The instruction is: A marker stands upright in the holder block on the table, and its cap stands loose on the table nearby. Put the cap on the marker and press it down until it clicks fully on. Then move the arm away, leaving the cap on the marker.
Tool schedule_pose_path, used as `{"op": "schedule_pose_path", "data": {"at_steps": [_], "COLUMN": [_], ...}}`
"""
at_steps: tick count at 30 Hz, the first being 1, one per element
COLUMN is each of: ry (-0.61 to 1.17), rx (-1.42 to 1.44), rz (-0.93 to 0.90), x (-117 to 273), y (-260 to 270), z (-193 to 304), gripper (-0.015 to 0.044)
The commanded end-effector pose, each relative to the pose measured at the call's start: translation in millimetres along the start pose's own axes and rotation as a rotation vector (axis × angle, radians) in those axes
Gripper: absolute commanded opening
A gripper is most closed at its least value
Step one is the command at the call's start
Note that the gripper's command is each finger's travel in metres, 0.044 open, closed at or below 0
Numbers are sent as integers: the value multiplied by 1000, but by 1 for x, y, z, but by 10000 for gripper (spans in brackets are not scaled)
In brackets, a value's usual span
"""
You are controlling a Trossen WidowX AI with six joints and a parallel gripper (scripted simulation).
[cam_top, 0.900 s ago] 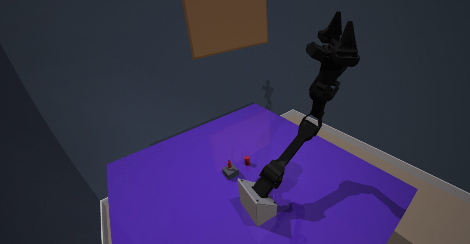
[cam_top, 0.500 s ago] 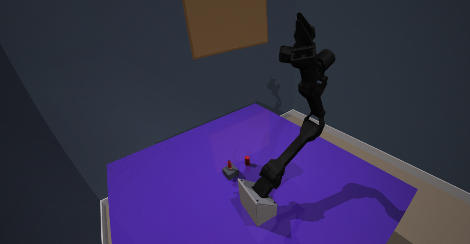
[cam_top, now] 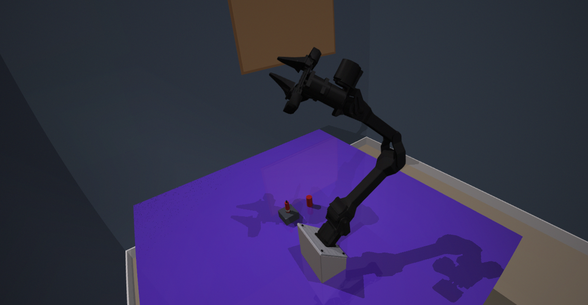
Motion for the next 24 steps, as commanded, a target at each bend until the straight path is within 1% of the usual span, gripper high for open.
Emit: {"op": "schedule_pose_path", "data": {"at_steps": [1, 4, 7, 13, 18, 24], "ry": [-154, -249, -380, -615, -796, -965], "rx": [80, 111, 149, 206, 238, 240], "rz": [113, 187, 299, 538, 769, 1083], "x": [-14, -20, -24, -17, 3, 42], "y": [-21, -33, -50, -82, -106, -134], "z": [-39, -63, -97, -163, -218, -275], "gripper": [241, 241, 241, 241, 241, 241]}}
Point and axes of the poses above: the point midway between the two fingers, 35 mm back from their tips, its own x axis back along the fingers, its own y axis across the jaws, z = x × y, the point moved 9 cm from there along x, back along the fingers, and after that the axes turned 11 degrees about x, right-handed, at the moved point
